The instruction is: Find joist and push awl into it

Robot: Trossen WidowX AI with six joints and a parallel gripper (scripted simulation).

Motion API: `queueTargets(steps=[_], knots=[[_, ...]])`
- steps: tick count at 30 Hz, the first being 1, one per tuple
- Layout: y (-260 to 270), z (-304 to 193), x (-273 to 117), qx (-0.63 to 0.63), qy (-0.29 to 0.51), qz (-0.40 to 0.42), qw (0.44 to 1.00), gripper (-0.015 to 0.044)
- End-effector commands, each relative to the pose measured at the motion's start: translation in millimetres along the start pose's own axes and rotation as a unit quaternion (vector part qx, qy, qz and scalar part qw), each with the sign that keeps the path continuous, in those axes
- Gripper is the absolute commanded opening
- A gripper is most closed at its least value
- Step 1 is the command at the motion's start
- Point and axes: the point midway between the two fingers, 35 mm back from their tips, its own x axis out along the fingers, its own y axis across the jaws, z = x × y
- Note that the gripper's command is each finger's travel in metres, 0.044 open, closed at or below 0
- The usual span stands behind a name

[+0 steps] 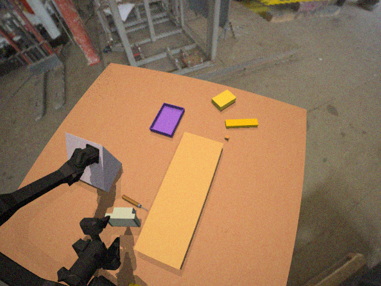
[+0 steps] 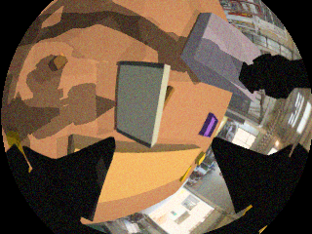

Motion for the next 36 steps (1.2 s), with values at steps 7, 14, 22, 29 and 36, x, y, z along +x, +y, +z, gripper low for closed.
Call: queueTargets(steps=[7,14,22,29,36], knots=[[-21.1,-4.3,52.4,-0.384,-0.147,0.148,0.899,0.0440],[-39.0,2.5,82.6,-0.592,-0.290,0.215,0.721,0.0440],[-43.1,5.4,88.1,-0.623,-0.322,0.223,0.677,0.0440],[-43.1,5.4,88.1,-0.623,-0.322,0.223,0.677,0.0440],[-43.0,4.7,88.5,-0.623,-0.322,0.223,0.677,0.0440]])
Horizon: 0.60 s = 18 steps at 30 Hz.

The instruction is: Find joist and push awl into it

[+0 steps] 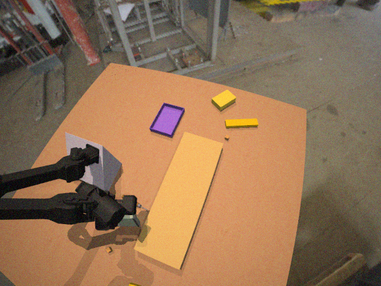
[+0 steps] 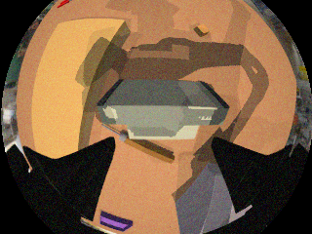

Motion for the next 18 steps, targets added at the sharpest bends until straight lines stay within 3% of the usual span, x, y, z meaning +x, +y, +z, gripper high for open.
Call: queueTargets(steps=[1,18], knots=[[0.0,-0.2,1.2,-0.003,-0.003,-0.001,1.000,0.0440],[2.2,-3.5,28.1,-0.002,0.000,0.000,1.000,0.0440]])
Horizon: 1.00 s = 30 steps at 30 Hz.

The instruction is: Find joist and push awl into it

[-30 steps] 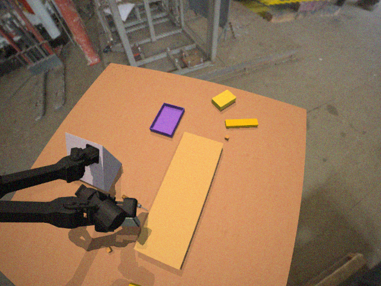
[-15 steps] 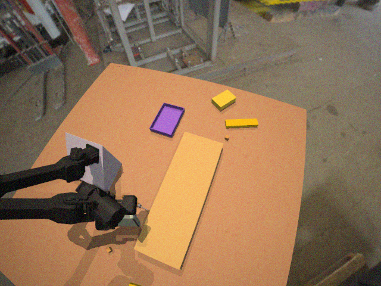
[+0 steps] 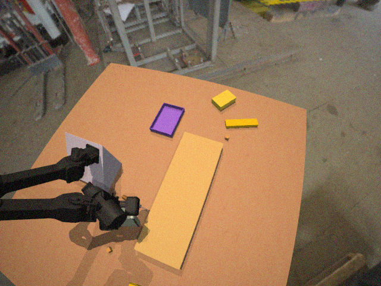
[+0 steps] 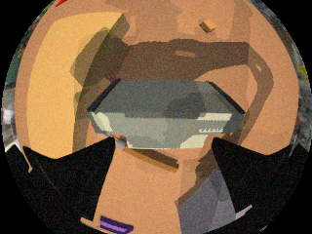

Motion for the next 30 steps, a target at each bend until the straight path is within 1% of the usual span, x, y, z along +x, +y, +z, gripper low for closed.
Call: queueTargets(steps=[1,16,30], knots=[[-0.6,-3.0,8.6,-0.004,0.003,-0.001,1.000,0.0440],[-3.5,-4.1,29.1,-0.004,-0.001,-0.002,1.000,0.0440],[-3.5,-4.1,29.1,-0.004,-0.001,-0.002,1.000,0.0347]])
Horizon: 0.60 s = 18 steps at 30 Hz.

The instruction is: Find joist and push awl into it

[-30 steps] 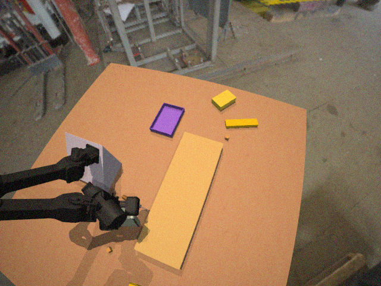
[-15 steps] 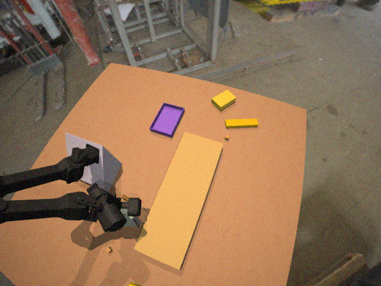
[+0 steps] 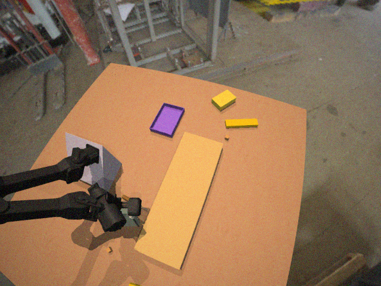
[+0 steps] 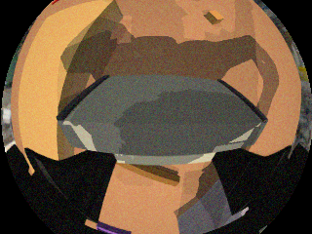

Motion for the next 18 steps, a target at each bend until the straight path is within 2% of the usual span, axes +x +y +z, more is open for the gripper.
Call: queueTargets(steps=[1,14,18], knots=[[0.0,-0.5,0.6,-0.001,0.001,0.001,1.000,0.0340],[2.5,-0.2,-10.0,-0.001,0.005,0.001,1.000,0.0000],[3.1,0.0,-14.2,0.000,0.006,0.002,1.000,0.0000]])
